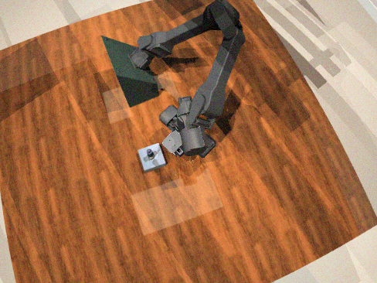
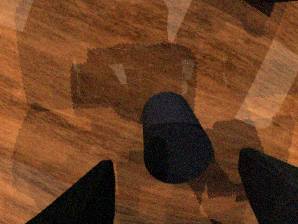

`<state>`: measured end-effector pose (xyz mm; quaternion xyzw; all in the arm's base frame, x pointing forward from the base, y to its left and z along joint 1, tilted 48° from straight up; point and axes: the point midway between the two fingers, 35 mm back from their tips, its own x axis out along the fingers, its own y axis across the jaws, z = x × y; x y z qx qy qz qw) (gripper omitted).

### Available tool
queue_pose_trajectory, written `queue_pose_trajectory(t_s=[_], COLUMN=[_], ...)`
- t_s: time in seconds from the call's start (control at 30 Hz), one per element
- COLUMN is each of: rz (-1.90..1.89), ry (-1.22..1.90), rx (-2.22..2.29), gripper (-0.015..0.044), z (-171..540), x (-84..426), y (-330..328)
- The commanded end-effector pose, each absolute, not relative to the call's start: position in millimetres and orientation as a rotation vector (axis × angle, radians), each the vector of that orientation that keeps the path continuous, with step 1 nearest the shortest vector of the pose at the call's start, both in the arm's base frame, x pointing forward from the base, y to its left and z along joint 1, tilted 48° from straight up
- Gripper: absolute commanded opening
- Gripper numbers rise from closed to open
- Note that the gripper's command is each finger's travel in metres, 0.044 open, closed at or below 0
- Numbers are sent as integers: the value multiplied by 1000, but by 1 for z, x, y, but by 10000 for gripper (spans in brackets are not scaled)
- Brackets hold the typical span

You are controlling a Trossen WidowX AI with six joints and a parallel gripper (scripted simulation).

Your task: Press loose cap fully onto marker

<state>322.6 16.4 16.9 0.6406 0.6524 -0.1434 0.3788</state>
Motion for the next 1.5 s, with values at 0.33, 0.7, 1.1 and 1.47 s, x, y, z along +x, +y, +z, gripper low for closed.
queue_pose_trajectory(t_s=[0.33,0.7,1.1,1.47], rz=[-367,-366,-366,-368], ry=[1671,1671,1671,1670], rx=[1645,1647,1648,1646], gripper=[250,250,118,0], z=[0,-11,-13,-6], x=[325,325,326,325], y=[34,47,50,41])
